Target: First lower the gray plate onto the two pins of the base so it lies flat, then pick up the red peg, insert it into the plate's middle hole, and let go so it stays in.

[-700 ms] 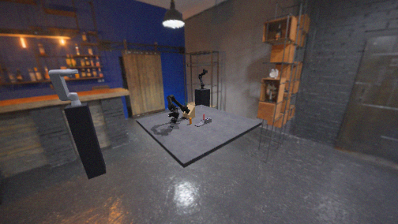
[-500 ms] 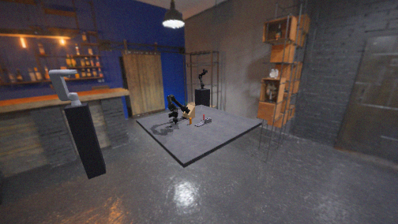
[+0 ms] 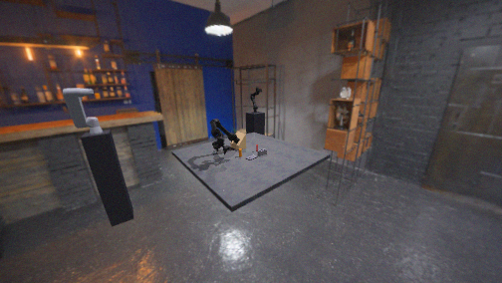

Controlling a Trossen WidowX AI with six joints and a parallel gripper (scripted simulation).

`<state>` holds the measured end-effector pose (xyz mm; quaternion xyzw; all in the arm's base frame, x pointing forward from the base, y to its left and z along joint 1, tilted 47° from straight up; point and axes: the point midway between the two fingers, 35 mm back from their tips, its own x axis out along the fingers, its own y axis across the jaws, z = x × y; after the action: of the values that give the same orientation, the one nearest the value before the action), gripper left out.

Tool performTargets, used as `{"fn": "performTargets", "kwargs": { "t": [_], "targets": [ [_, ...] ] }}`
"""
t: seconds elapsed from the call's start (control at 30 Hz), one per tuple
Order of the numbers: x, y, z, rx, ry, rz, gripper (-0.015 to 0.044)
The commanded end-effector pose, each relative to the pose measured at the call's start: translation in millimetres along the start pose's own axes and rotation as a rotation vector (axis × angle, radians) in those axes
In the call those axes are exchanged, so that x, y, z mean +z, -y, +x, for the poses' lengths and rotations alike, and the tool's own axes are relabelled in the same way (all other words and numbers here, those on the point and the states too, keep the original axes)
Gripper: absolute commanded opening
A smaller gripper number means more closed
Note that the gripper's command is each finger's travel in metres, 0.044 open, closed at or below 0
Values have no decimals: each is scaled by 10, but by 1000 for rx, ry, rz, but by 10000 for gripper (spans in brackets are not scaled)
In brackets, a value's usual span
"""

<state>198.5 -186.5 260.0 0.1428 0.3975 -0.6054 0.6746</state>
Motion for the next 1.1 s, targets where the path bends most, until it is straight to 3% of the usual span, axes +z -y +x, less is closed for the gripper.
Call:
{"fn": "performTargets", "kwargs": {
  "t": [0.0,1.07],
  "targets": [
    [-49,25,-106,33,53,-832,440],
    [-112,100,-324,-98,233,-2667,440]
  ]
}}
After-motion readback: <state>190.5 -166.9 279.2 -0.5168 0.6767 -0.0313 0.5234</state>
